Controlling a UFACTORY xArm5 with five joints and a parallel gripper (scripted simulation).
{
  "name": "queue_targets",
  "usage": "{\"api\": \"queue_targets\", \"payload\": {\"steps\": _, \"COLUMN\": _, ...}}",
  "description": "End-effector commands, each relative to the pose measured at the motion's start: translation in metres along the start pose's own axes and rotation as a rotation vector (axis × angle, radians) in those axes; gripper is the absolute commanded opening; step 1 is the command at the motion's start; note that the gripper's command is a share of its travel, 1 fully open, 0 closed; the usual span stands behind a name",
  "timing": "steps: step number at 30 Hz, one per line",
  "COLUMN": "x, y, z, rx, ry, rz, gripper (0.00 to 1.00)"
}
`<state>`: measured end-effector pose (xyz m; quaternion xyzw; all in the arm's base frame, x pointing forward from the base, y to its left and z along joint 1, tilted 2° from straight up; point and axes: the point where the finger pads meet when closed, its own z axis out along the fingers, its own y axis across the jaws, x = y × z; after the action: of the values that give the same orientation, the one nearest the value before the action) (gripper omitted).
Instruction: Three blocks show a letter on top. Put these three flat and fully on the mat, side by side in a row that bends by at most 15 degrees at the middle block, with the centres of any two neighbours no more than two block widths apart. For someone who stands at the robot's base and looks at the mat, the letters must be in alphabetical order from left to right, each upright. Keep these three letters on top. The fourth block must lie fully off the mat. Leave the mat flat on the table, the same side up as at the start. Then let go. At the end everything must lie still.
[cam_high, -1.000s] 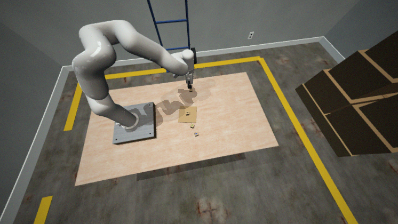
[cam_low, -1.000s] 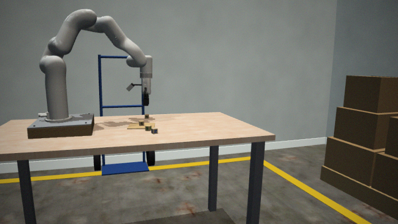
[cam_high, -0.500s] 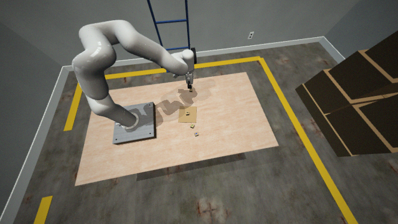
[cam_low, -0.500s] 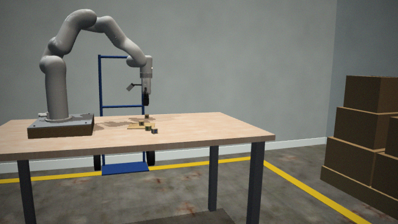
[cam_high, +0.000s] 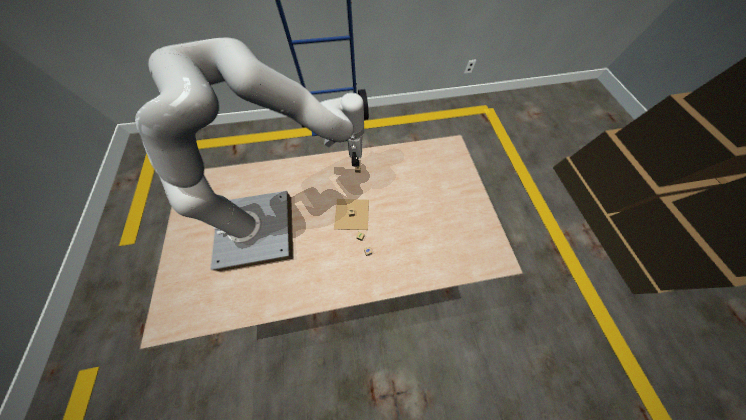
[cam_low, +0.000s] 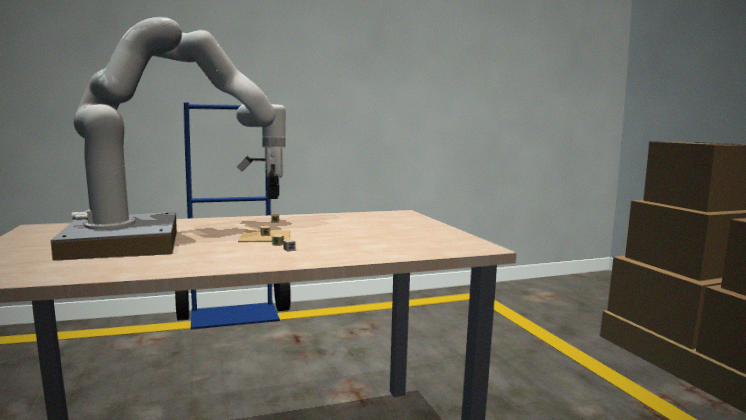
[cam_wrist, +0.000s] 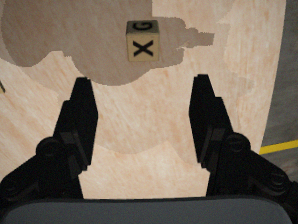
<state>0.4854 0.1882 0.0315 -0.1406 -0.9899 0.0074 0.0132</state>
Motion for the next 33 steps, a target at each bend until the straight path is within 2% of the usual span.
{"api": "queue_targets", "payload": {"steps": 1, "x": -0.001, "y": 0.001, "z": 0.000, "rx": -0.002, "ry": -0.003, "rz": 0.000, "gripper": 0.63}}
{"api": "queue_targets", "payload": {"steps": 33, "x": -0.003, "y": 0.001, "z": 0.039, "rx": -0.002, "ry": -0.003, "rz": 0.000, "gripper": 0.63}}
